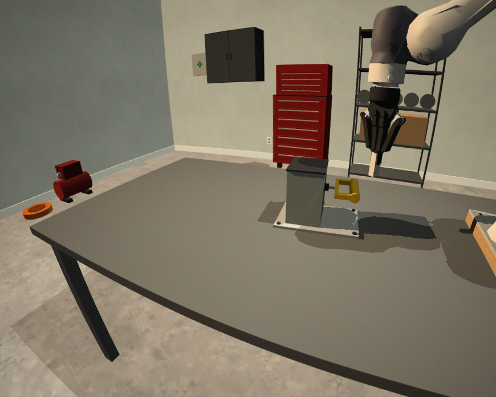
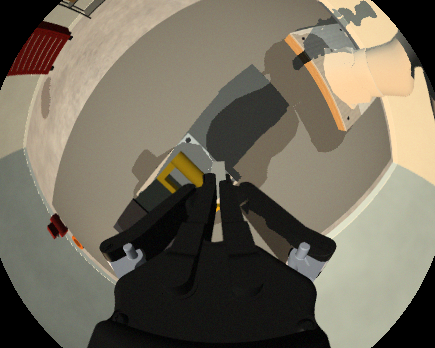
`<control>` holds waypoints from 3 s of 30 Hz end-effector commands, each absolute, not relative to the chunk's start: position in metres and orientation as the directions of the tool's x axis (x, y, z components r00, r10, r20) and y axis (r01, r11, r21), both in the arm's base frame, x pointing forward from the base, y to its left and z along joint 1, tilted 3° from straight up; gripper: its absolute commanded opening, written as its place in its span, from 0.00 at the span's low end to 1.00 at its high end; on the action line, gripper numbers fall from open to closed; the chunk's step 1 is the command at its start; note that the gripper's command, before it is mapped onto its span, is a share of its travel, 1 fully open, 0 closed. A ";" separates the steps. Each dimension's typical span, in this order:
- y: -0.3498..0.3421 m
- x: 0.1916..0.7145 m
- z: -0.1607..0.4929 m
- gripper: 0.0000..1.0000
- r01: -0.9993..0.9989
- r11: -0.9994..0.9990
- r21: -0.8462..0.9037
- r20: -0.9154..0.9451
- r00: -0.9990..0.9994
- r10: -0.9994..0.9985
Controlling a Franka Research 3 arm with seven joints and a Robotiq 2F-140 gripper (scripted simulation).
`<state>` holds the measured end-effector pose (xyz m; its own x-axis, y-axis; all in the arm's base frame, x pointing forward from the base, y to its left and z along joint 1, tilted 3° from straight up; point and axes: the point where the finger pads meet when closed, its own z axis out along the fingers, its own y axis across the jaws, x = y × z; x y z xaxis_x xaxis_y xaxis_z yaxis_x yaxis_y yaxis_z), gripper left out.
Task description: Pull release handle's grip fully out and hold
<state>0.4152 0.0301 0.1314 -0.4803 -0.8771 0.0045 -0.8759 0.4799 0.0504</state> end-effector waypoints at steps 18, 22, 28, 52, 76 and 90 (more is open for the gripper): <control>0.031 0.422 0.135 0.00 -0.543 0.839 0.033 0.040 -0.838 -0.544; 0.032 0.423 0.135 0.00 -0.512 0.858 0.032 0.041 -0.857 -0.513; 0.032 0.426 0.136 0.00 -0.389 0.921 0.025 0.045 -0.920 -0.390; 0.034 0.435 0.140 0.00 0.027 1.000 0.005 0.052 -0.998 0.027; 0.036 0.444 0.144 0.00 0.431 0.902 -0.016 0.051 -0.901 0.431; 0.038 0.448 0.146 0.00 0.613 0.790 -0.025 0.047 -0.788 0.613</control>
<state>0.4488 0.0371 0.1458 -0.8679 0.4944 0.0478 0.4948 0.8690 -0.0038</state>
